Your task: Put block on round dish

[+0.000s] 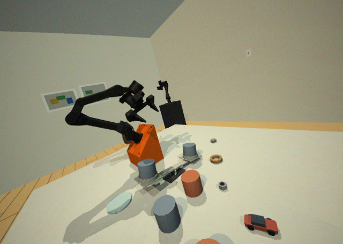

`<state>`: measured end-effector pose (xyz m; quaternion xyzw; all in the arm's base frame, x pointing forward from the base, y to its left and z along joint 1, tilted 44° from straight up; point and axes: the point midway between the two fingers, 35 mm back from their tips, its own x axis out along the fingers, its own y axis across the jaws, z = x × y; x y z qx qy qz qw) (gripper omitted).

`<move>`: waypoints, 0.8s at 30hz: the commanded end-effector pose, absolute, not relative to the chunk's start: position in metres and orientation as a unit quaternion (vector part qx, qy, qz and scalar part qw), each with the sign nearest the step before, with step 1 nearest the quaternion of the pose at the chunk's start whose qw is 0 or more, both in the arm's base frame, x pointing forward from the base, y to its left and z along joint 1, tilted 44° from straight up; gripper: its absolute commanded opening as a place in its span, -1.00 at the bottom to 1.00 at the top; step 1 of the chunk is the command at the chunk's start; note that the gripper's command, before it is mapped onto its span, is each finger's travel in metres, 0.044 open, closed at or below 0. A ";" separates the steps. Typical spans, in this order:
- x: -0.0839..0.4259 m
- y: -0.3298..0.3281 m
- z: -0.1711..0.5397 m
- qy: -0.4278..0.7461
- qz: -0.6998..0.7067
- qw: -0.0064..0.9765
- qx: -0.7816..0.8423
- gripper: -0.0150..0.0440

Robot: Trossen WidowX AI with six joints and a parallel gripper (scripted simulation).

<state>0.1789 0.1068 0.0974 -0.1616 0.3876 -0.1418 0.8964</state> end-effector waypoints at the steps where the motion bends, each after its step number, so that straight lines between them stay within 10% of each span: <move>1: 0.179 0.083 0.087 0.382 -0.163 0.879 -0.232 1.00; 24: 0.192 0.062 0.069 0.402 -0.250 0.850 -0.231 1.00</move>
